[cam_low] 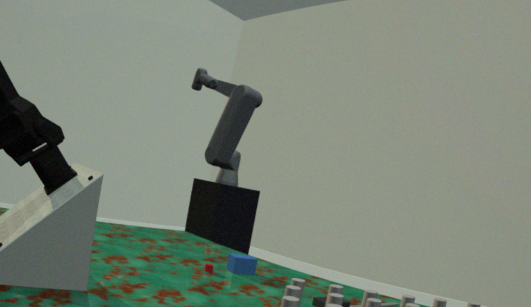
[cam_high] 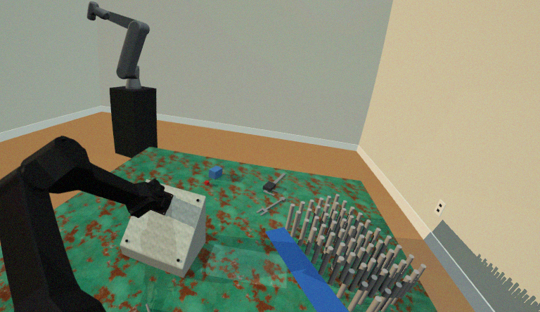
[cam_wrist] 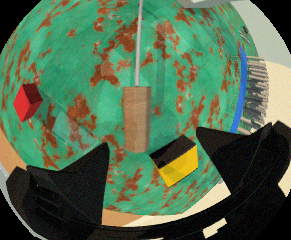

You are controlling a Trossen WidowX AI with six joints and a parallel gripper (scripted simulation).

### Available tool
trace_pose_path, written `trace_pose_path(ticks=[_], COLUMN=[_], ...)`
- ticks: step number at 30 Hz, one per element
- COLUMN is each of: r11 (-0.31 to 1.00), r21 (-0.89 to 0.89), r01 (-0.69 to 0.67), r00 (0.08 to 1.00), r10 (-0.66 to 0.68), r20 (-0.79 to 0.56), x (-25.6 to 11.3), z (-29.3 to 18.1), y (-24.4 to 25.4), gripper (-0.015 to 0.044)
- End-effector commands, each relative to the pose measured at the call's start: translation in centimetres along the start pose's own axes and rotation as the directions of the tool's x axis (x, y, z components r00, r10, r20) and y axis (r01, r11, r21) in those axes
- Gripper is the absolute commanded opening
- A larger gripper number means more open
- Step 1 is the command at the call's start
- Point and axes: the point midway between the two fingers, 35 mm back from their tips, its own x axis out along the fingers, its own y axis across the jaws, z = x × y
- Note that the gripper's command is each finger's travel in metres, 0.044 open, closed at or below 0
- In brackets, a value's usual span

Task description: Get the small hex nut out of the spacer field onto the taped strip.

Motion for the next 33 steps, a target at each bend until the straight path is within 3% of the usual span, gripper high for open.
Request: trace_pose_path(ticks=[1, 6, 12, 33], r11=[0.988, 0.988, 0.988, 0.989], r21=[0.152, 0.152, 0.152, 0.146], r01=[0.016, 0.016, 0.016, 0.015], r00=[1.000, 1.000, 1.000, 1.000], r10=[-0.014, -0.014, -0.014, -0.014], r20=[-0.013, -0.013, -0.013, -0.009], x=[-0.3, -0.3, -0.3, 1.4], z=[0.2, 0.2, 0.2, 0.2], y=[-0.1, -0.1, -0.1, 0.2], gripper=[0.0440, 0.0440, 0.0282, 0.0280])
